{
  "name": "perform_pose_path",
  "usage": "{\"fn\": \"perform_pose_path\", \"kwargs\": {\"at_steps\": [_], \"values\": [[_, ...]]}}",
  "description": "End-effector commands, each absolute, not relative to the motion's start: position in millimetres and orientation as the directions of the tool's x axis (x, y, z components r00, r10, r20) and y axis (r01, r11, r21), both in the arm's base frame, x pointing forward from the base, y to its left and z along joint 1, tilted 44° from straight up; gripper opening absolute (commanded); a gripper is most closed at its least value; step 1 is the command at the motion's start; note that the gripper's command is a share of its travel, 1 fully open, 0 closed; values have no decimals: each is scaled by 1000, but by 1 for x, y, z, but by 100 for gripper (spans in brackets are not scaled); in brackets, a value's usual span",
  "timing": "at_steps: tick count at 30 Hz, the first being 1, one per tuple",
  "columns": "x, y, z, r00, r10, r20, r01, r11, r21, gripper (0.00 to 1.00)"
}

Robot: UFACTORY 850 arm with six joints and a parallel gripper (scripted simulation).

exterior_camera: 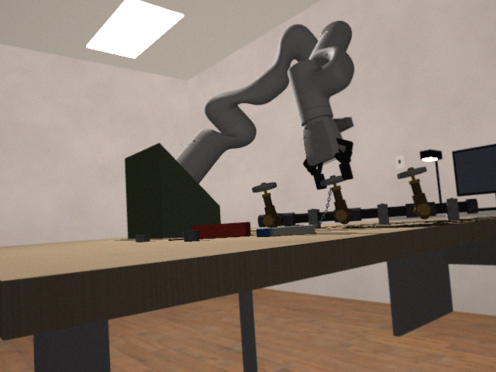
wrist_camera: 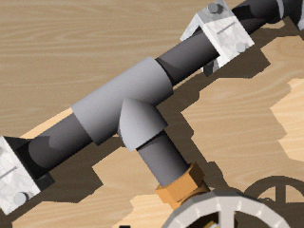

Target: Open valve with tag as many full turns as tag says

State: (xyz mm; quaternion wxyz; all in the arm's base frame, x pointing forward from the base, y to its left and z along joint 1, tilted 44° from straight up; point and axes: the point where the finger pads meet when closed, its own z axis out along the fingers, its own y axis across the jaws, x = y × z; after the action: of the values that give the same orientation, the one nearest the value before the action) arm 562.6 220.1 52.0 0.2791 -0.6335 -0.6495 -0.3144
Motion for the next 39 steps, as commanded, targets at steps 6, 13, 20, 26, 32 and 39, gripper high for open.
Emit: {"fn": "perform_pose_path", "kwargs": {"at_steps": [6,13,20,26,32,39], "values": [[563,220,53,2,647,763,999,-29,23,100],[563,220,53,122,638,760,992,-108,-69,100],[563,220,53,438,569,696,898,-309,-313,100],[563,220,53,731,418,540,682,-494,-540,100],[563,220,53,900,249,357,433,-597,-676,100],[563,220,53,996,-7,85,60,-647,-760,100]]}}
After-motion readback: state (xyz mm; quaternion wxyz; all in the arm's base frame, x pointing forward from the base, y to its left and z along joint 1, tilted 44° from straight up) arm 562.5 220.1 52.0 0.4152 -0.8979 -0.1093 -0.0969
